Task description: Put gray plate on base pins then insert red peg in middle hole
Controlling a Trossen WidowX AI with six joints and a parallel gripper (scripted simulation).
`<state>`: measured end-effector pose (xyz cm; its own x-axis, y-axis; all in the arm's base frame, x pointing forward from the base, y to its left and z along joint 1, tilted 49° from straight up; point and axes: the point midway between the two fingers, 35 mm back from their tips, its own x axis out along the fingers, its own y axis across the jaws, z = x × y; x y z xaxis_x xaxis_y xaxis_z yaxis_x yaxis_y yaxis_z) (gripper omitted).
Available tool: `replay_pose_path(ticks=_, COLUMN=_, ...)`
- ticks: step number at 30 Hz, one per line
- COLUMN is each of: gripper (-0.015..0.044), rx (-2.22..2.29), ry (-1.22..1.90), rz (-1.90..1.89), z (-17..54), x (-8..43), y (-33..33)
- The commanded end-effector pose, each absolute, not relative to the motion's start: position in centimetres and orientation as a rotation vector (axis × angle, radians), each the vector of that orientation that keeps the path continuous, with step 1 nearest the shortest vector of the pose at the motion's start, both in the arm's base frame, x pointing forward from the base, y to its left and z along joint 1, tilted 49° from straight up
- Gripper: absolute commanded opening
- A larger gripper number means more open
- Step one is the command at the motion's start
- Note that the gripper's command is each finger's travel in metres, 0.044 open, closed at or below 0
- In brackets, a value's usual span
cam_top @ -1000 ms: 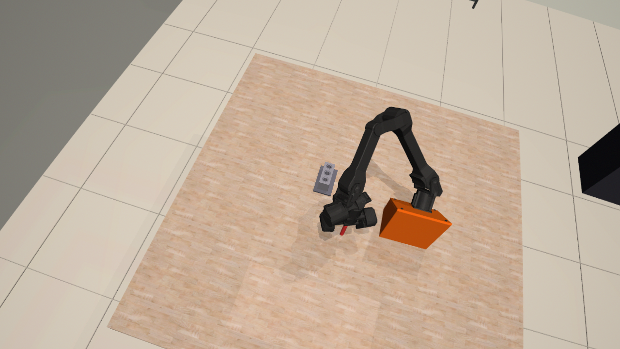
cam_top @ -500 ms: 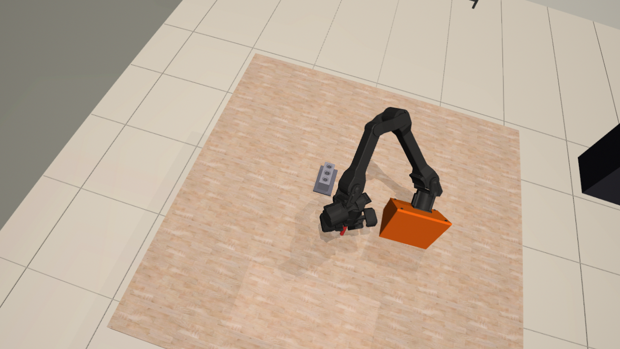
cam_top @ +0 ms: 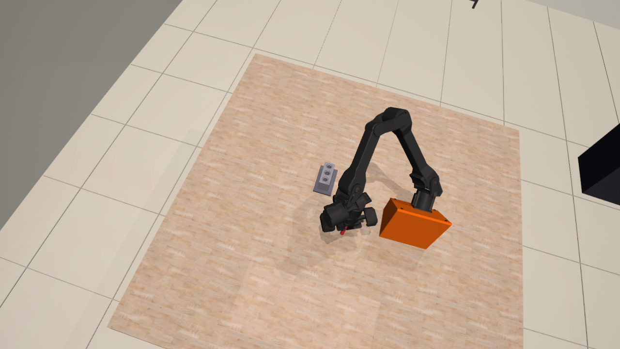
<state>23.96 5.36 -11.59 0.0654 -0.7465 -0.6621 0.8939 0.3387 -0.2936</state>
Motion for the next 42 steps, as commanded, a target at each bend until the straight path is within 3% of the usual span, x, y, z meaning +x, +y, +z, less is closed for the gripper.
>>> replay_pose_path(ticks=1, gripper=0.0, rx=0.219, ry=0.841, rz=-1.249, z=-11.0, x=24.1, y=6.2)
replay_pose_path(ticks=24, gripper=0.0, rx=0.222, ry=0.845, rz=-1.248, z=-6.5, x=24.2, y=11.8)
replay_pose_path(ticks=42, gripper=0.0, rx=0.224, ry=0.859, rz=-1.232, z=-4.6, x=27.5, y=9.5)
